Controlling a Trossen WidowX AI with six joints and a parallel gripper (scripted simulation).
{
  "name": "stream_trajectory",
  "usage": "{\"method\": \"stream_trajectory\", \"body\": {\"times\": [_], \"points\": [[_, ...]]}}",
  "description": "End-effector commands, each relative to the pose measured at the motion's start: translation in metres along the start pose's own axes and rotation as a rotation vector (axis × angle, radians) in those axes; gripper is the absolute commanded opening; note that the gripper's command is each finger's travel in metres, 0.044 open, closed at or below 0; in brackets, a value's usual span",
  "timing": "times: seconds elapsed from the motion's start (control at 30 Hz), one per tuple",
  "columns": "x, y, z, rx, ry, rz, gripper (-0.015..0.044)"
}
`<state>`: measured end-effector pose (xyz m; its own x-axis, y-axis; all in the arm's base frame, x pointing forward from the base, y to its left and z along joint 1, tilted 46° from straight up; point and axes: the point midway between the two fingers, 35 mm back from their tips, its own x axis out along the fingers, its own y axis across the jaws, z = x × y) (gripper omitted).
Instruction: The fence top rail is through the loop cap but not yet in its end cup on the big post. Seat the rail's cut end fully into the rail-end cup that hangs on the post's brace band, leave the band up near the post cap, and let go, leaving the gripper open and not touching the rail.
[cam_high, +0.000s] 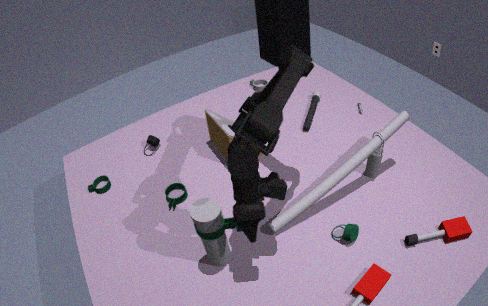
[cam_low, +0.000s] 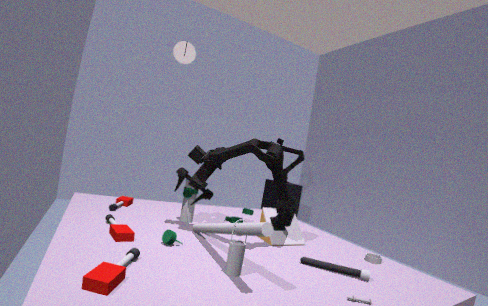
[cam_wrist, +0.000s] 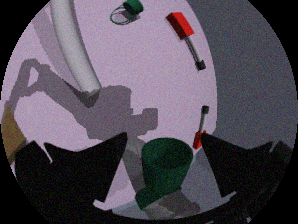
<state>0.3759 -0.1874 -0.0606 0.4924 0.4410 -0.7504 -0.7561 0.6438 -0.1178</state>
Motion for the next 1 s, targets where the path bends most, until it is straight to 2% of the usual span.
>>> {"method": "stream_trajectory", "body": {"times": [0.0,0.4,0.5,0.6,0.97], "points": [[0.0041,0.0020,-0.0009,0.006,0.005,0.006,0.0414],[0.0041,0.0020,-0.0009,0.006,0.005,0.006,0.0099],[0.0041,0.0020,-0.0009,0.006,0.005,0.006,0.0079],[0.0032,0.0036,-0.0010,-0.012,-0.005,0.006,0.0000],[-0.0012,0.0112,-0.0017,-0.094,-0.052,0.007,0.0000]]}}
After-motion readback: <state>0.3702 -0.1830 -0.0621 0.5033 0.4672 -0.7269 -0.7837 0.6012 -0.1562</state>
